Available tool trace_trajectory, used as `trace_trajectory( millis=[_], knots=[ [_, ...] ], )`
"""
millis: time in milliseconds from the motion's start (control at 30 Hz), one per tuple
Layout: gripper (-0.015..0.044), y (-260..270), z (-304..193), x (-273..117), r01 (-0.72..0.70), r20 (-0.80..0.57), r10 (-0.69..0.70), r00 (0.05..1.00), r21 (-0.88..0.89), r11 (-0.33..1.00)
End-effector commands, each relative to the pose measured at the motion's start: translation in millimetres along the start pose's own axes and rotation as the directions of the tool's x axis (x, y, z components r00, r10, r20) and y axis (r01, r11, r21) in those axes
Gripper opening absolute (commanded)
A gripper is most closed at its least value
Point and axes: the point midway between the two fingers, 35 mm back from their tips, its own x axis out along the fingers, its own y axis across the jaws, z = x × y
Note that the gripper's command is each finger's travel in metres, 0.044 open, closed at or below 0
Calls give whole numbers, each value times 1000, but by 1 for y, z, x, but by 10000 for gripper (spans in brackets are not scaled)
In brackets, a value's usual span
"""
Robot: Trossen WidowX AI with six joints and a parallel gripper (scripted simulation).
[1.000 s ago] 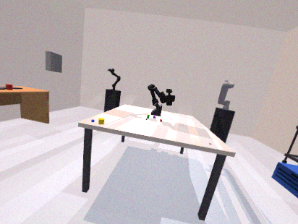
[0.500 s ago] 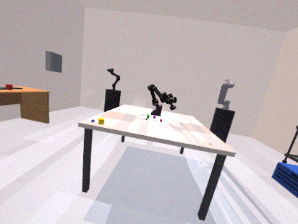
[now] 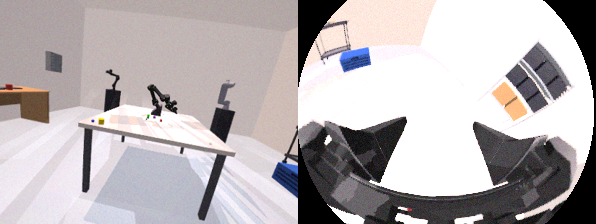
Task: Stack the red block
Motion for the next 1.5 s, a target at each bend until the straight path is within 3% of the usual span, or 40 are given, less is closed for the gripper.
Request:
trace_trajectory(
  millis=[0, 333, 600, 833, 1100, 1467],
  knots=[
    [440, 9, -18, -1, -53, -117, 72, 991, 160, 986],
    [440, 30, -67, -20, -5, -408, 230, 883, 483, 876],
    [440, 34, -104, -52, 197, -615, 297, 730, 606, 771],
    [440, 26, -130, -88, 423, -765, 306, 567, 589, 689],
    [440, 23, -134, -96, 470, -792, 301, 532, 572, 673],
    [440, 33, -167, -75, 471, -793, 300, 531, 570, 673]
  ],
)
